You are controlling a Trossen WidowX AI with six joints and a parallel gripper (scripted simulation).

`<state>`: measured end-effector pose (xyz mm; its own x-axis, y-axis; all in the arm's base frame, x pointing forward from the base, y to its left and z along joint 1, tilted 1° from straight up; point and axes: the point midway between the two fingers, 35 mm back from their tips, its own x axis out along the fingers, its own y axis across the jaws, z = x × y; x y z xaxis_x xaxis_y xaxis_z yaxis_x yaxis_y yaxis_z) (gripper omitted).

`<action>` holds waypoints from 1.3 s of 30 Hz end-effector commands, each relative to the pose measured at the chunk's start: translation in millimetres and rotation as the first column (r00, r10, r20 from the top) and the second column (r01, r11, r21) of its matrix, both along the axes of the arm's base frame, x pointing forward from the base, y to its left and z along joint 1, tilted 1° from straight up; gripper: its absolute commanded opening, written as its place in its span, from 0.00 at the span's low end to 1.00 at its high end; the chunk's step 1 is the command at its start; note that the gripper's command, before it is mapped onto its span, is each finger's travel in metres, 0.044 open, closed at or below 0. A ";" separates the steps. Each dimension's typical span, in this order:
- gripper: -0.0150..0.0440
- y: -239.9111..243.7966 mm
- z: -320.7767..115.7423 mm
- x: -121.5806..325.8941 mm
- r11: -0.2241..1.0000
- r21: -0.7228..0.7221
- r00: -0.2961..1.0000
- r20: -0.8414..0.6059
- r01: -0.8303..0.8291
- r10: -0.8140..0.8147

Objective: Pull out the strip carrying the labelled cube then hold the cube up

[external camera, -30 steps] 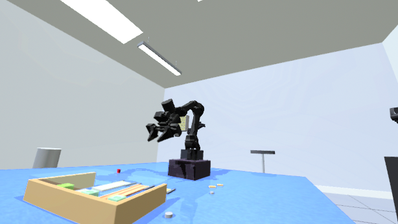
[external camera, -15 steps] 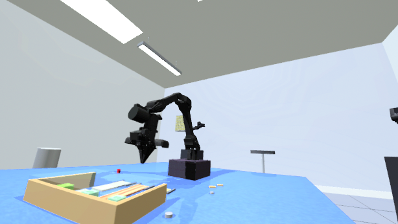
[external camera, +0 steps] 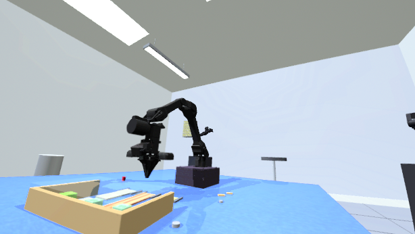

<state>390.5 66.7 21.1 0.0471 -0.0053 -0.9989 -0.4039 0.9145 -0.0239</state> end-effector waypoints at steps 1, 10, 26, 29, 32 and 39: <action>0.25 0.3 -7.9 0.1 1.000 0.002 1.000 -0.005 -0.004 0.004; 0.25 0.7 -22.7 1.4 1.000 0.002 1.000 -0.005 -0.004 0.004; 0.25 2.1 -48.8 3.1 1.000 0.002 1.000 -0.005 -0.004 0.004; 0.25 2.4 -53.7 3.0 1.000 0.002 1.000 -0.005 -0.004 0.004; 0.25 2.7 -58.6 2.8 1.000 0.002 1.000 -0.005 -0.004 0.004; 0.25 2.8 -61.0 2.7 1.000 0.002 1.000 -0.005 -0.004 0.004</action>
